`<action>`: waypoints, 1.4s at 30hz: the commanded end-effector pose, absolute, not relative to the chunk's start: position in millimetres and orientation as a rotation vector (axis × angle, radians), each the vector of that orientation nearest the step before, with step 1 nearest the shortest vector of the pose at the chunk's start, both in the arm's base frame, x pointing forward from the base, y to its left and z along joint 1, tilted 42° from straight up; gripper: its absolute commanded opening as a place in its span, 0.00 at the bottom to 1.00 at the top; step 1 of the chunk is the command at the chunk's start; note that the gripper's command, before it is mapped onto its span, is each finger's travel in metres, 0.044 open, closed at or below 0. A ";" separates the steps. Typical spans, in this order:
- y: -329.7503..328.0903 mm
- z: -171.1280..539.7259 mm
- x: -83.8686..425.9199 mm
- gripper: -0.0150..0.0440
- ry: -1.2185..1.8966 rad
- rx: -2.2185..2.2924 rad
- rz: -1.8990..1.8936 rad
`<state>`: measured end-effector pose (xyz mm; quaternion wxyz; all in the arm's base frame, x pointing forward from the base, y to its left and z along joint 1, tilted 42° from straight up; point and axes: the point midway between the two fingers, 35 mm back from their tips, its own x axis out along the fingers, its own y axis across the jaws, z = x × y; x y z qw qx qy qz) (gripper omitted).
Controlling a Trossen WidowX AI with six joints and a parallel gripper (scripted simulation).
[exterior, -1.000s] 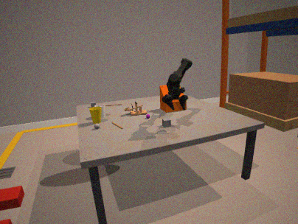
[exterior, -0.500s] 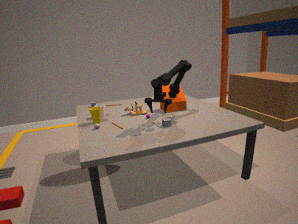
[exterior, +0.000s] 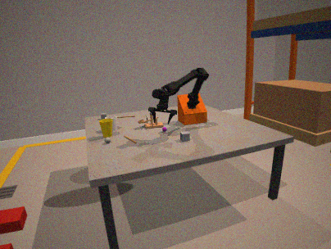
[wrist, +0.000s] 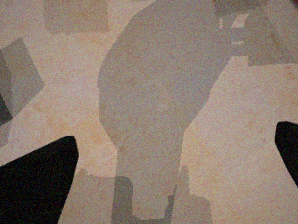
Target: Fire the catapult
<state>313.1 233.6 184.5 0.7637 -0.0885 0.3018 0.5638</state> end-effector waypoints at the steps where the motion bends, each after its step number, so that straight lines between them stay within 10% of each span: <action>1: 208.3 158.8 324.1 1.00 0.778 -0.136 1.149; 42: 26.2 -10.4 298.0 1.00 1.535 0.556 0.575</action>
